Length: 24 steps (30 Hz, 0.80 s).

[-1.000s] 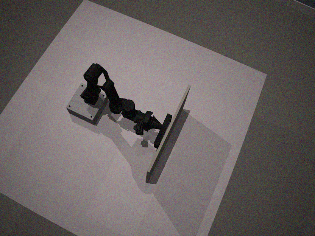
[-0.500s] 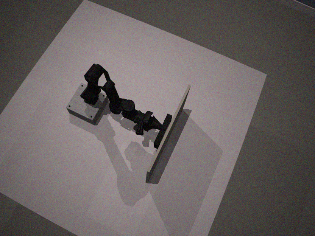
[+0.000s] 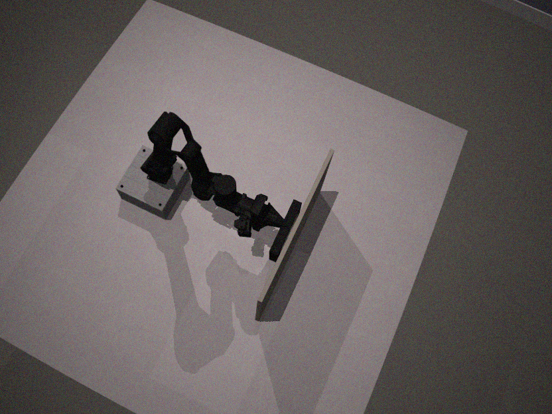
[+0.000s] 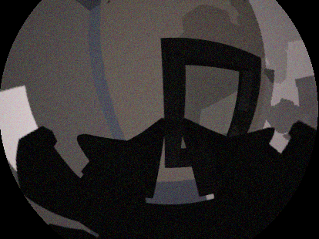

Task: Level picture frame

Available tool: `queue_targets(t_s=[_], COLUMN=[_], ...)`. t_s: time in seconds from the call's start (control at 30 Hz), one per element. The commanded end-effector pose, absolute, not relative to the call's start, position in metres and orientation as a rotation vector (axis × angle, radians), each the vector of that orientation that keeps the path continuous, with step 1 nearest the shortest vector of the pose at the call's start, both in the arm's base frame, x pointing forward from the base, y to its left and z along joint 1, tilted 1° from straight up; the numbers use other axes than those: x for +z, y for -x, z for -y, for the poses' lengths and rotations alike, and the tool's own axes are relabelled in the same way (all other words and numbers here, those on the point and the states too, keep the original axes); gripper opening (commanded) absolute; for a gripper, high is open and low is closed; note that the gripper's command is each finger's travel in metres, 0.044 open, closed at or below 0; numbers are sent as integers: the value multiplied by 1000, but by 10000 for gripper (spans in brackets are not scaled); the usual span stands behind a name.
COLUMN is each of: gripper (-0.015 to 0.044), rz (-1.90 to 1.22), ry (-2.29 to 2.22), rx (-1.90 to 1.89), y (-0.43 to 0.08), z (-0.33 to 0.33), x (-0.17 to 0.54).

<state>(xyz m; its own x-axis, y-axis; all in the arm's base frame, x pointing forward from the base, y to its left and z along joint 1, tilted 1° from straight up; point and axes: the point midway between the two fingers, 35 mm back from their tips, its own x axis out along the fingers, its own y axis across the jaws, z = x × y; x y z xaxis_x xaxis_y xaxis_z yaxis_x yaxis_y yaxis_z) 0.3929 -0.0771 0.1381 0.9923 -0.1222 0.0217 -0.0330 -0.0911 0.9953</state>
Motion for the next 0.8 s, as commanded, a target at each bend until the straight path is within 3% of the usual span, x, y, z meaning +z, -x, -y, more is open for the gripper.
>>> queue_targets(t_s=[0.0, 0.6, 0.77], gripper=[0, 0, 131], rz=[117, 112, 111], ry=[-1617, -1534, -1547], rx=[-77, -81, -80], y=[-393, -393, -393], z=[77, 77, 77], x=[138, 137, 138])
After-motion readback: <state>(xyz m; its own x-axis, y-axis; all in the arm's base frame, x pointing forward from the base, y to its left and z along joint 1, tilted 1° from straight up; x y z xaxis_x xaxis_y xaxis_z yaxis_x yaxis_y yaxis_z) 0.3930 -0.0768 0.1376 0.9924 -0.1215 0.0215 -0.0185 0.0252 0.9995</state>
